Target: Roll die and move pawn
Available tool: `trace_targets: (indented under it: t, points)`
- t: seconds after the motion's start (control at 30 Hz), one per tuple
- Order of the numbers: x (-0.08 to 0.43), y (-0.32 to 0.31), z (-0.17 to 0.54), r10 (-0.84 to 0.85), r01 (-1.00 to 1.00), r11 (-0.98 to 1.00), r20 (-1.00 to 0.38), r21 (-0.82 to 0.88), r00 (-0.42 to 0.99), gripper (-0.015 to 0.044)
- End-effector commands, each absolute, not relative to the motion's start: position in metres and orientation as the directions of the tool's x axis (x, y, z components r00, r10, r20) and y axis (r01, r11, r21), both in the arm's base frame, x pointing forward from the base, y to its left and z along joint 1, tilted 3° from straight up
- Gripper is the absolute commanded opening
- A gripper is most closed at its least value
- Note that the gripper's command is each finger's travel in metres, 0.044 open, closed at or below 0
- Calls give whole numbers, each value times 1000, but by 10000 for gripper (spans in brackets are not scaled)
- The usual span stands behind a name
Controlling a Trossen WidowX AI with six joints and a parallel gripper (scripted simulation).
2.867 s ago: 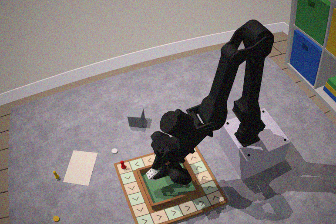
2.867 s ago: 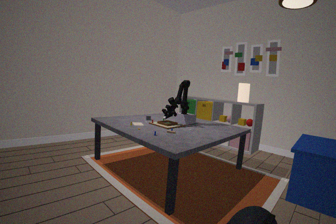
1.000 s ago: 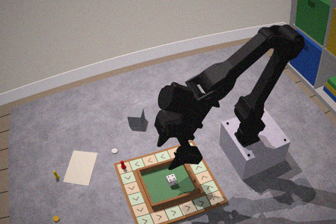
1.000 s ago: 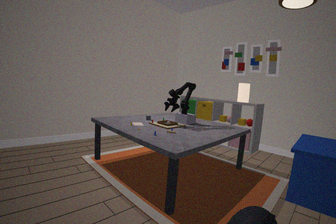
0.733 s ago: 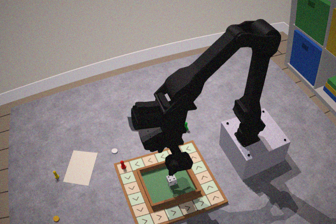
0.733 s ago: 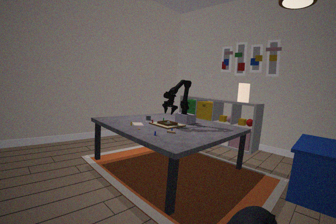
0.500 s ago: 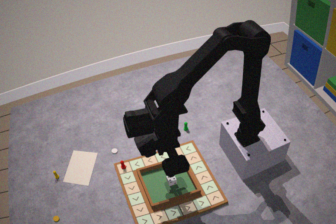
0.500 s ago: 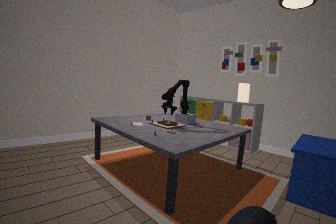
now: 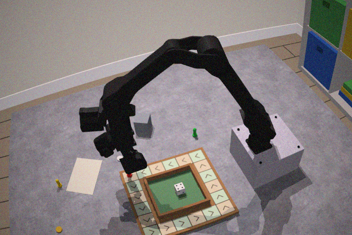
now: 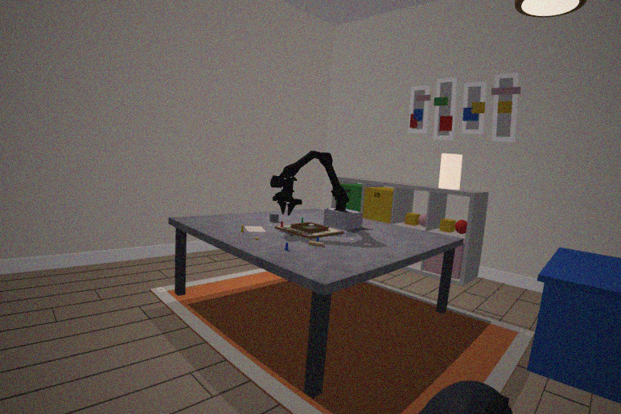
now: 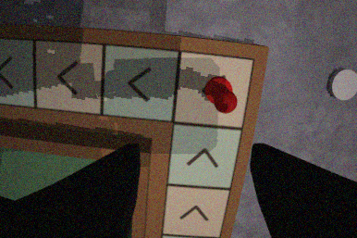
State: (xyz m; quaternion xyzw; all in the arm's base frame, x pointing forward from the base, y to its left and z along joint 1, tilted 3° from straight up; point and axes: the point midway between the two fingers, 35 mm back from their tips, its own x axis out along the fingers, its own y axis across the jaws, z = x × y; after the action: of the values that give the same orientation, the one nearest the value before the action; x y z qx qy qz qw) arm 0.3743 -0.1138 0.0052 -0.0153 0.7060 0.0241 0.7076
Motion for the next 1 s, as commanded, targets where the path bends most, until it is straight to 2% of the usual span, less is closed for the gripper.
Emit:
trace_targets:
  t: [0.0,0.97]
  points:
    - [385,-135,-4,11,-79,997,-1000,12,-14,200]
    - [383,-132,-47,12,-79,997,-1000,13,-14,200]
